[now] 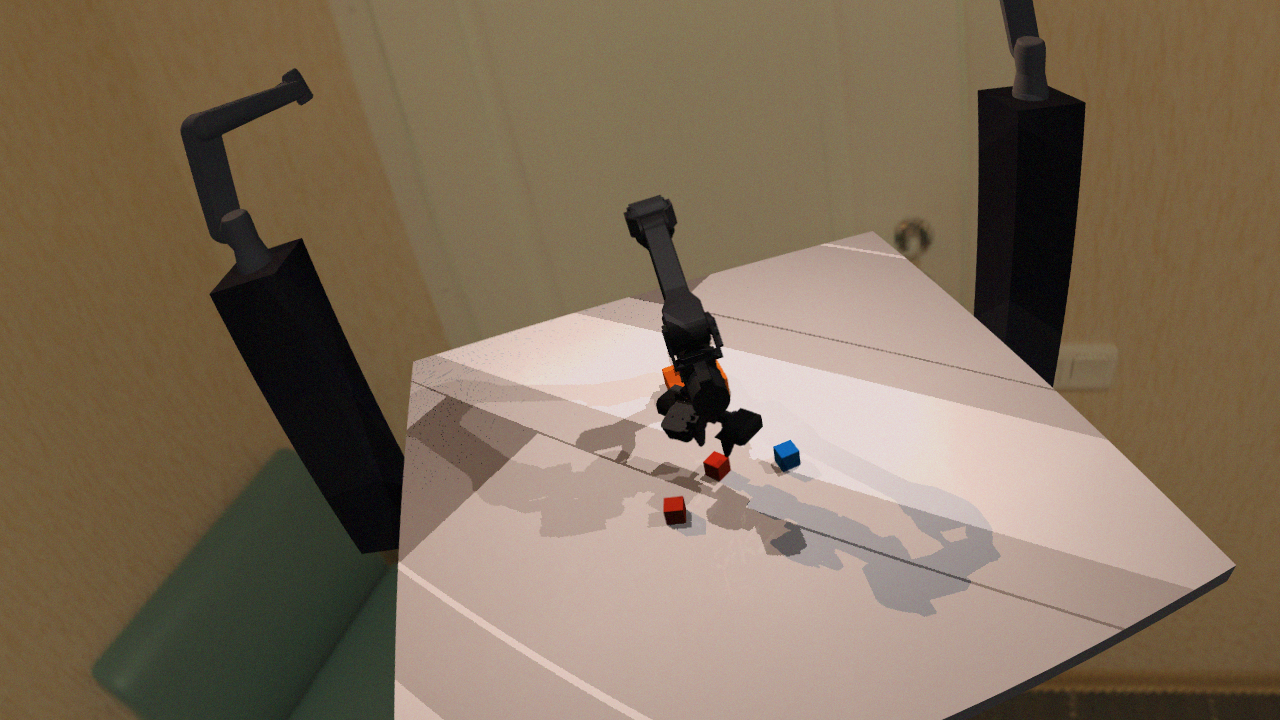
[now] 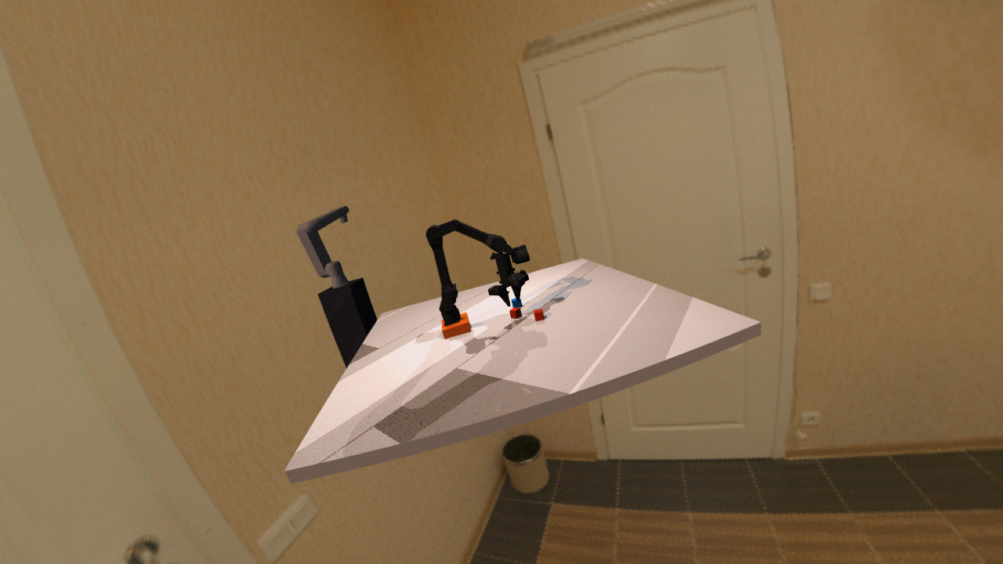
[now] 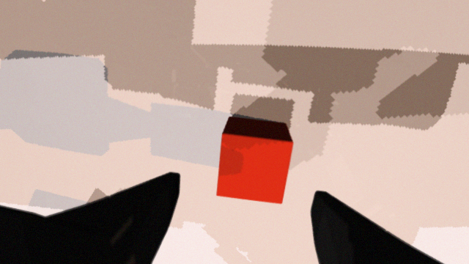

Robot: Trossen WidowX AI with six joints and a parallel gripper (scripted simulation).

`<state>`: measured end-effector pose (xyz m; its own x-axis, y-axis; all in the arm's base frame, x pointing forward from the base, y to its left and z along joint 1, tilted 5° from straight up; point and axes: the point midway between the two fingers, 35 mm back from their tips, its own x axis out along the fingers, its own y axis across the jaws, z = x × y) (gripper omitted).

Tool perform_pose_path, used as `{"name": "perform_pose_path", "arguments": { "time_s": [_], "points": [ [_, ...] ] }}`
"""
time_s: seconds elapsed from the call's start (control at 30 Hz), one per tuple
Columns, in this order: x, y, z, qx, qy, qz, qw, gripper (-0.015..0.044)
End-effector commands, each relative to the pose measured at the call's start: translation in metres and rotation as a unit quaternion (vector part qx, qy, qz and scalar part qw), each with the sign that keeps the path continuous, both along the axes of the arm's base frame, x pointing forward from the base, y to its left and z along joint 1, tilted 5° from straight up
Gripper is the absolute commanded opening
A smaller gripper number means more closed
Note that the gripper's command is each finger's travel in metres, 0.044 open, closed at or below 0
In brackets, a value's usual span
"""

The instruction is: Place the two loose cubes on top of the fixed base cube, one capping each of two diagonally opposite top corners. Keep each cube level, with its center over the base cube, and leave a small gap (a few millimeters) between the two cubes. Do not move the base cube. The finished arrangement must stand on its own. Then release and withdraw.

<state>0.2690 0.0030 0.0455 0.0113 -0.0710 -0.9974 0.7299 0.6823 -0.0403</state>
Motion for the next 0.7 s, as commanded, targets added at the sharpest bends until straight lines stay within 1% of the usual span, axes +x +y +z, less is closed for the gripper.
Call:
{"name": "perform_pose_path", "arguments": {
  "time_s": [0.0, 0.67],
  "points": [
    [-0.002, -0.002, -0.008, -0.003, 0.004, 0.003, 1.000, 0.0265],
    [-0.002, -0.004, -0.039, -0.003, 0.004, 0.003, 1.000, 0.0265]
  ]
}}
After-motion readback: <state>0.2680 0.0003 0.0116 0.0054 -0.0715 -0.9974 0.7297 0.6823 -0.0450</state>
